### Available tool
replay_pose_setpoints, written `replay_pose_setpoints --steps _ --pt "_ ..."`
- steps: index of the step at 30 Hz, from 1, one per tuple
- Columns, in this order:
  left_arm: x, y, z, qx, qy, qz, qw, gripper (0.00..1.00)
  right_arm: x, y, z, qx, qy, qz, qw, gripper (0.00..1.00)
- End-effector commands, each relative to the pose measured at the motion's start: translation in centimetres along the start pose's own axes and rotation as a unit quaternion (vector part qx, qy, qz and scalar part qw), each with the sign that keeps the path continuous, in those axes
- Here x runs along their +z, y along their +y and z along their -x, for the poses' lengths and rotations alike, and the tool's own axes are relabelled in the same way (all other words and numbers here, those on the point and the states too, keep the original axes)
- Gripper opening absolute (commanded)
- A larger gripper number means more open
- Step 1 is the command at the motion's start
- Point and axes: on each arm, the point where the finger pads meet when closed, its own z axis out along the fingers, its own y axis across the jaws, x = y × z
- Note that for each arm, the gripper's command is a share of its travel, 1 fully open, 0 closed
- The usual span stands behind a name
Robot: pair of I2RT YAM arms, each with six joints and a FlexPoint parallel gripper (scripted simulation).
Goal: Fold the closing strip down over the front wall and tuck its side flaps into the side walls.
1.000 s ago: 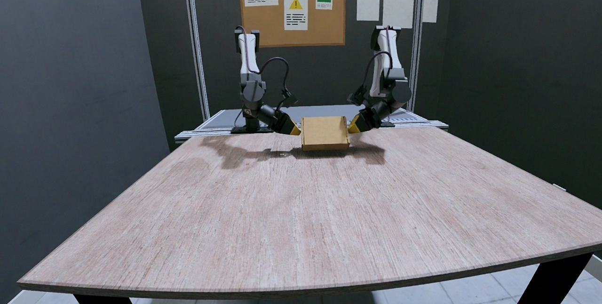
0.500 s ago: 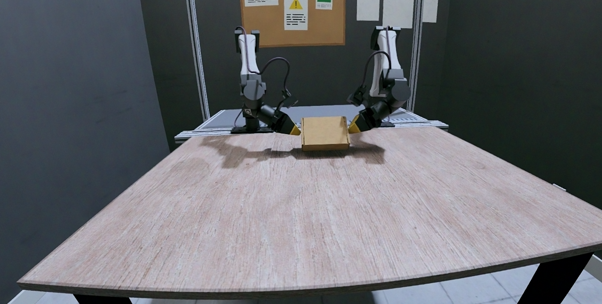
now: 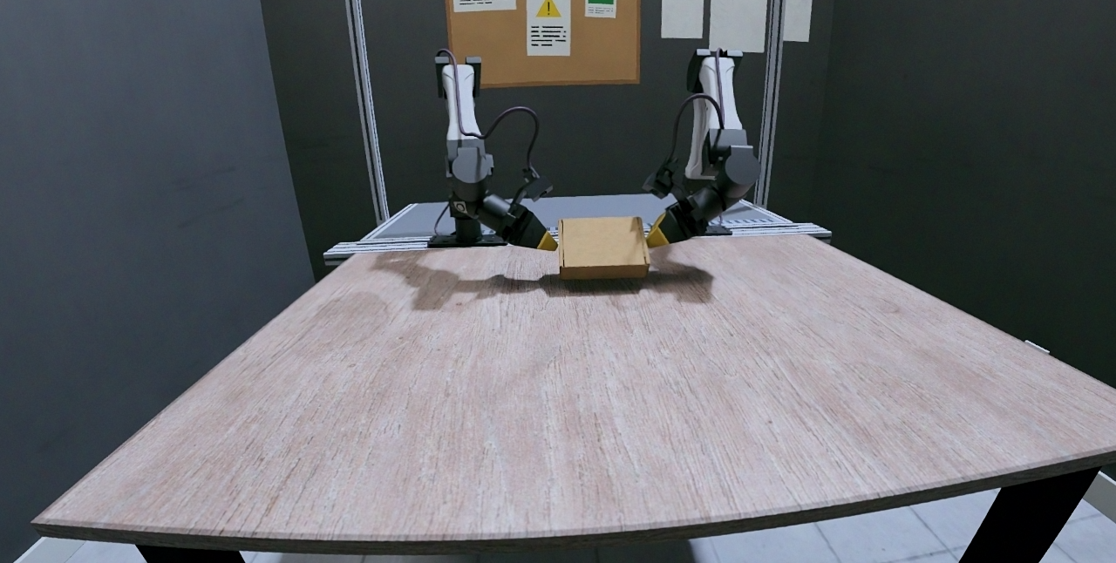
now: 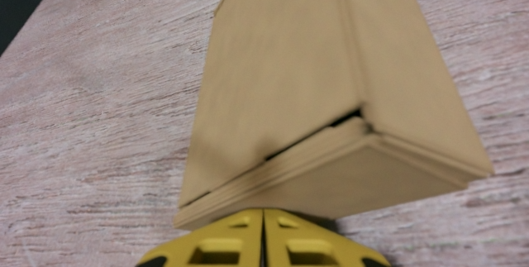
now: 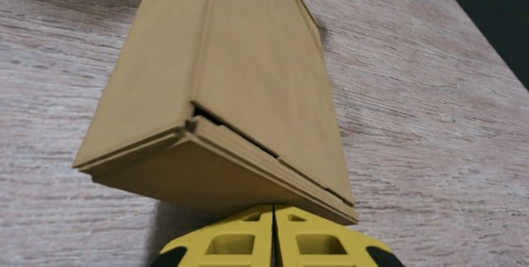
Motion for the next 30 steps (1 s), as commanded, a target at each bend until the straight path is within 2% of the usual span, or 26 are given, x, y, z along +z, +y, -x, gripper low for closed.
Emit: replay_pose_setpoints --steps 1,30 --pt "0.23 0.15 1.86 0.038 -0.022 0.007 0.999 0.0 0.1 -0.14 1.69 -0.04 -0.023 -0.009 0.999 0.0" --pt "0.23 0.4 1.83 0.073 -0.022 0.027 0.997 0.0 0.11 -0.45 1.74 -0.076 -0.023 -0.03 0.996 0.0"
